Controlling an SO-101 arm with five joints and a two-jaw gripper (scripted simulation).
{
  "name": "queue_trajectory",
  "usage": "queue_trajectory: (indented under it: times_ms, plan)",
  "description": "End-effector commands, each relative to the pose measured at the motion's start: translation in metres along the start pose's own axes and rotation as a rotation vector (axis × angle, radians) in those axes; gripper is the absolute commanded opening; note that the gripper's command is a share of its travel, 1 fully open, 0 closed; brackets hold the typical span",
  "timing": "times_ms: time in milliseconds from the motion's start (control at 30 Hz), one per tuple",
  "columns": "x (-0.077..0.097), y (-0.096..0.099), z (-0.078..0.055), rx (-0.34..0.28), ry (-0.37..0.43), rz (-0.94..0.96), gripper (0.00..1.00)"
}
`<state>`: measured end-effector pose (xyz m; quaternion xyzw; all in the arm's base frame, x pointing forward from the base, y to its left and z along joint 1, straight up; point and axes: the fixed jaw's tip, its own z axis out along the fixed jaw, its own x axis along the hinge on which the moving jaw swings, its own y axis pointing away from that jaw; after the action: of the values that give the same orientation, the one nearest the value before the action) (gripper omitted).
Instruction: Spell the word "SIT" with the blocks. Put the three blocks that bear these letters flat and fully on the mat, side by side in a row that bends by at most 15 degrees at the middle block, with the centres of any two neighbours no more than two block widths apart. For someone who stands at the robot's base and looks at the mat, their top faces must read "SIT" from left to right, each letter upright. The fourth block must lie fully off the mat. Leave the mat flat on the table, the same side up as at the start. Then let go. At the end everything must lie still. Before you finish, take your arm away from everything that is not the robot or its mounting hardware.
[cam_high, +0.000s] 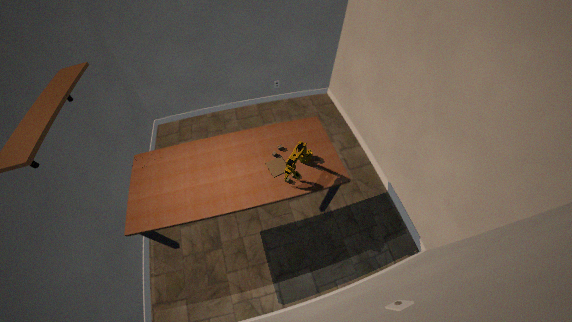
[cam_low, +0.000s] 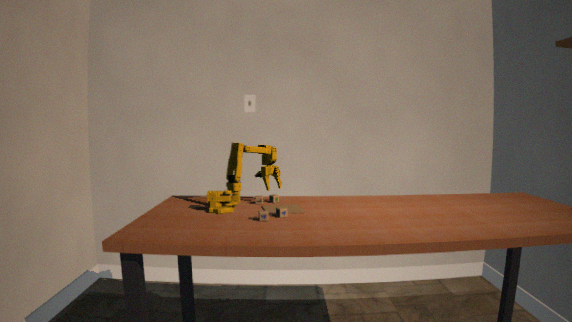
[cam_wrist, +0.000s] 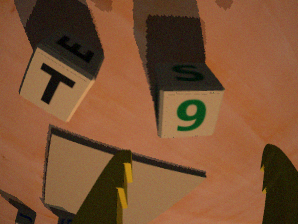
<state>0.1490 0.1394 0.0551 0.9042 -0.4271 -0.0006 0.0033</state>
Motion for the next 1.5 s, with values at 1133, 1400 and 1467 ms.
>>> queue_trajectory:
  times_ms: [1133, 1400, 1467]
  plan:
    - [0.0, -0.01, 0.027, 0.07, -0.006, 0.0, 0.35]
    - [0.0, -0.01, 0.028, 0.07, -0.006, 0.0, 0.35]
    - [0.0, -0.01, 0.028, 0.07, -0.006, 0.0, 0.35]
